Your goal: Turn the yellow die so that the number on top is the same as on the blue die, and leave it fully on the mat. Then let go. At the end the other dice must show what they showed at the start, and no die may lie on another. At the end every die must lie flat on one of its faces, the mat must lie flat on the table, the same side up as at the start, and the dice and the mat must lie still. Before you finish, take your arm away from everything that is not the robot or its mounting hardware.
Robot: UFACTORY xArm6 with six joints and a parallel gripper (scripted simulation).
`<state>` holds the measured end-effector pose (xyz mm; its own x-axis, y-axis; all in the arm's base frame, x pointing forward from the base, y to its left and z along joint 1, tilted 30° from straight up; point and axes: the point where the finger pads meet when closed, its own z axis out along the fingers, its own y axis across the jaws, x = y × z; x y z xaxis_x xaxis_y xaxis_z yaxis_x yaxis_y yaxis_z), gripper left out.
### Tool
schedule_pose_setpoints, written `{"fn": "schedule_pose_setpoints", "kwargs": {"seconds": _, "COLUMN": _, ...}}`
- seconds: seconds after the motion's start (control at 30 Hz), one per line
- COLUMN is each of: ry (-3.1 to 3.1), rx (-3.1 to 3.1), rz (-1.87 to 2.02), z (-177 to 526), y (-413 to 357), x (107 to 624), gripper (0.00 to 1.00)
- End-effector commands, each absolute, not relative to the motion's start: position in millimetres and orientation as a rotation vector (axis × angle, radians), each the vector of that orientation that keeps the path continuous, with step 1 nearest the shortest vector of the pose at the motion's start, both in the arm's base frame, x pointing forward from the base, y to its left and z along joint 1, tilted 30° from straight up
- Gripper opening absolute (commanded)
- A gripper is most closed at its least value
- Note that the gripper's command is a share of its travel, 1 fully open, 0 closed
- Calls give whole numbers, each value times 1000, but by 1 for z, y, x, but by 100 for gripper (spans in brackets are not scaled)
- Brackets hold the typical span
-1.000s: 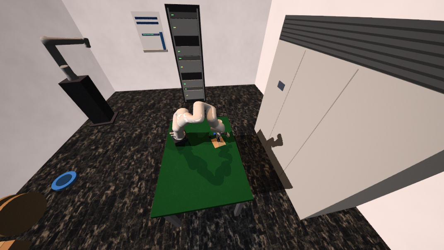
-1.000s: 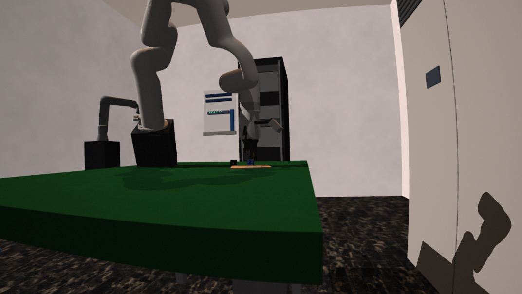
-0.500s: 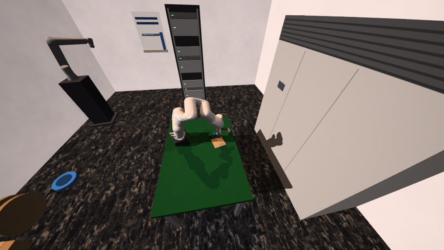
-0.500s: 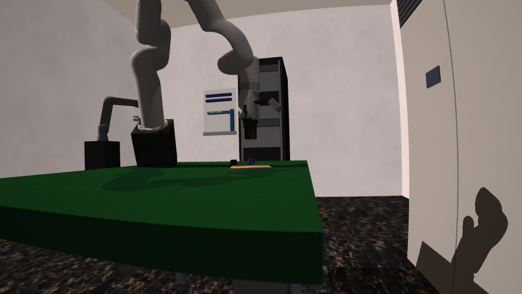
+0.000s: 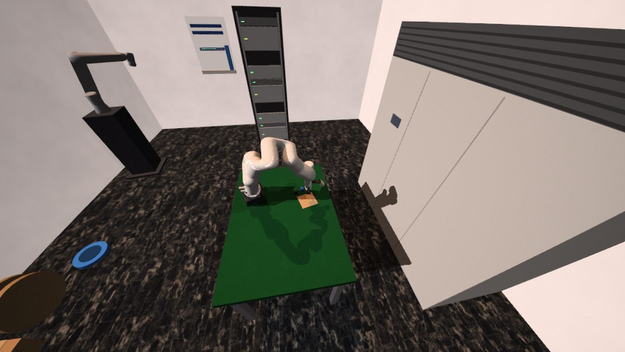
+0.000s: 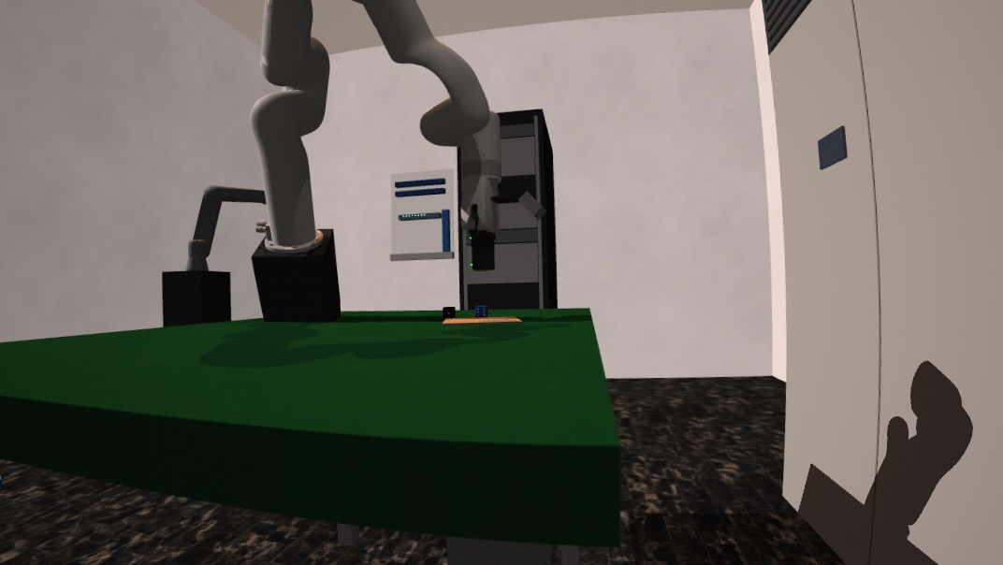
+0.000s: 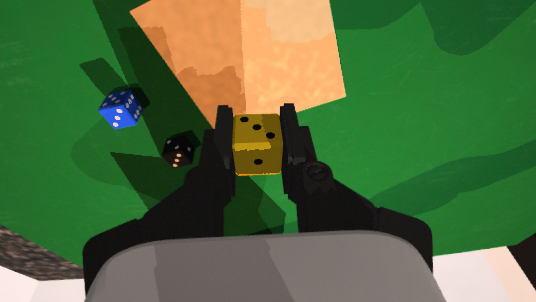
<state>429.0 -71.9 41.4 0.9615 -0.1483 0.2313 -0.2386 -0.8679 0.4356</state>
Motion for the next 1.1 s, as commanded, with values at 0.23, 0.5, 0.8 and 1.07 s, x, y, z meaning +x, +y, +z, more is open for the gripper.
{"fn": "schedule_pose_setpoints", "kwargs": {"seconds": 0.23, "ry": -199, "rx": 2633, "rz": 283, "z": 38, "y": -74, "x": 434, "gripper": 21}}
{"fn": "schedule_pose_setpoints", "kwargs": {"seconds": 0.5, "ry": -161, "rx": 2615, "rz": 420, "z": 39, "y": -73, "x": 433, "gripper": 21}}
{"fn": "schedule_pose_setpoints", "kwargs": {"seconds": 0.8, "ry": -88, "rx": 2537, "rz": 704, "z": 37, "y": -74, "x": 430, "gripper": 21}}
{"fn": "schedule_pose_setpoints", "kwargs": {"seconds": 1.07, "ry": -36, "rx": 2477, "rz": 894, "z": 38, "y": -73, "x": 429, "gripper": 21}}
